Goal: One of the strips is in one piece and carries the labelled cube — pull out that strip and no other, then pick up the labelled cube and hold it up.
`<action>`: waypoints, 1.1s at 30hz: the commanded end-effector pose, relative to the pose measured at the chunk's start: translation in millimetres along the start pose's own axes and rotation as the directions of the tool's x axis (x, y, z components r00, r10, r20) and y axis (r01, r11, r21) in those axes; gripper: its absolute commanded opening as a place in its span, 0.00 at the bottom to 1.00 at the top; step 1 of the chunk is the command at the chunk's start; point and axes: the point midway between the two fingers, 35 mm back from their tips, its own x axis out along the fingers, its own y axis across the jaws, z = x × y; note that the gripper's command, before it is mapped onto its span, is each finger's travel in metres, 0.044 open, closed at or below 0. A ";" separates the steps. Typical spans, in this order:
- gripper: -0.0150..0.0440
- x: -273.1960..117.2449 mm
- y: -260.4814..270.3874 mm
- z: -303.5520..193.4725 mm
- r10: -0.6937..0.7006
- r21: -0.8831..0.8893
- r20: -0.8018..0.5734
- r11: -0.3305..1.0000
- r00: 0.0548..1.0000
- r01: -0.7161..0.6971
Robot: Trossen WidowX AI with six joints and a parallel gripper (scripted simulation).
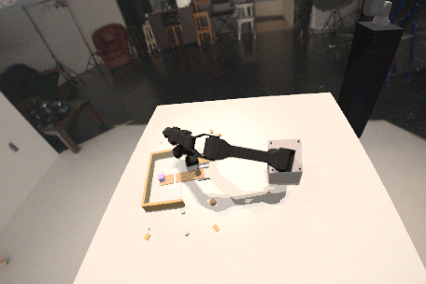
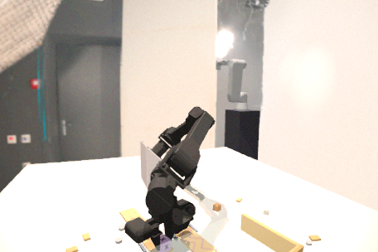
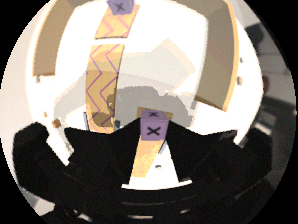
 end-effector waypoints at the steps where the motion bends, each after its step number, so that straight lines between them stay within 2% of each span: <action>1: 0.42 0.0 0.1 0.1 0.000 0.000 0.000 1.000 1.000 0.000; 2: 0.41 0.0 0.1 0.1 0.000 0.000 0.000 1.000 1.000 0.000; 6: 0.25 -1.6 0.9 -1.3 0.000 0.000 0.000 1.000 1.000 0.000; 24: 0.25 -39.8 29.6 -46.4 0.005 0.009 -0.003 1.000 1.000 -0.005; 33: 0.25 -42.9 36.4 -56.9 0.006 0.010 -0.003 1.000 1.000 -0.006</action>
